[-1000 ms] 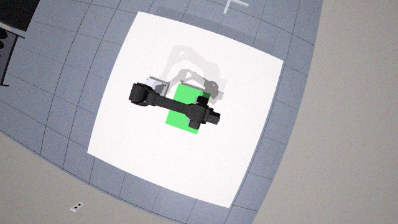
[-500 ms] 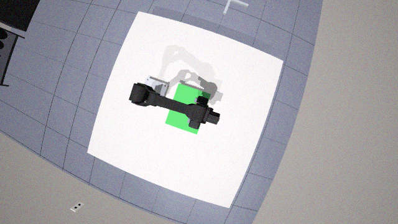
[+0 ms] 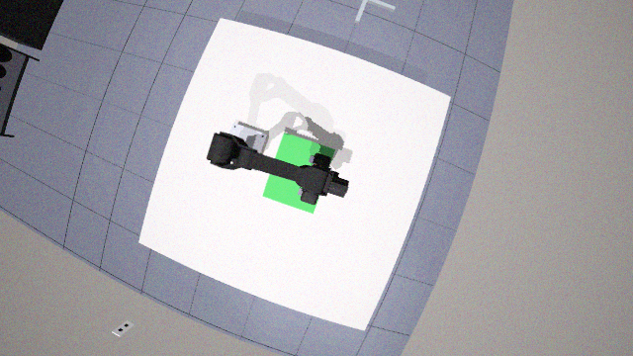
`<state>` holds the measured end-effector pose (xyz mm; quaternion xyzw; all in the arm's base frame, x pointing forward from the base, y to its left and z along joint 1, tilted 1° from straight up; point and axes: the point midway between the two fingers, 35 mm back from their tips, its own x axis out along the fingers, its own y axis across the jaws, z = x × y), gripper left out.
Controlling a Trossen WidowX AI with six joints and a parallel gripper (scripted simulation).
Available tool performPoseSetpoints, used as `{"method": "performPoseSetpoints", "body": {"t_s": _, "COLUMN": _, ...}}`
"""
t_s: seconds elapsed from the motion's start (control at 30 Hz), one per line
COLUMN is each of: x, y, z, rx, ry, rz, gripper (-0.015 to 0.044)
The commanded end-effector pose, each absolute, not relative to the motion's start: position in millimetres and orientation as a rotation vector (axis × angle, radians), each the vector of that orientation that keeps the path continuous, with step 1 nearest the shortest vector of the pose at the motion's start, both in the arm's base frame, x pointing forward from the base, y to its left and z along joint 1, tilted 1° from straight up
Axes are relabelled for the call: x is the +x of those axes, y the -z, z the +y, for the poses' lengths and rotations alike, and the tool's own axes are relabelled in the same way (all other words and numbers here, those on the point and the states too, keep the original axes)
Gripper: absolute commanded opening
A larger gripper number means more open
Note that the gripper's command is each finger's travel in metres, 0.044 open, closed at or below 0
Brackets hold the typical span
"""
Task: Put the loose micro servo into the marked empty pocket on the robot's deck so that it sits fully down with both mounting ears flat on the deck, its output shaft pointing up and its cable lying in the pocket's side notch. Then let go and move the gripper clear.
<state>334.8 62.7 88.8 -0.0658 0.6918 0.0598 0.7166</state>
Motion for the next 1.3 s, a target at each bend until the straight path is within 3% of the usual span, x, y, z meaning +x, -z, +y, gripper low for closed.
{"method": "performPoseSetpoints", "body": {"t_s": 0.0, "x": 335.1, "y": -85.5, "z": 62.9, "rx": -0.145, "ry": -0.134, "rz": 1.529, "gripper": 0.0}}
{"method": "performPoseSetpoints", "body": {"t_s": 0.7, "x": 335.9, "y": -62.7, "z": 62.8, "rx": -0.146, "ry": -0.134, "rz": 1.529, "gripper": 0.0}}
{"method": "performPoseSetpoints", "body": {"t_s": 0.93, "x": 335.3, "y": -64.1, "z": 62.5, "rx": -0.146, "ry": -0.134, "rz": 1.529, "gripper": 0.0184}}
{"method": "performPoseSetpoints", "body": {"t_s": 1.27, "x": 330.8, "y": -99.0, "z": 61.7, "rx": -0.146, "ry": -0.134, "rz": 1.53, "gripper": 0.0188}}
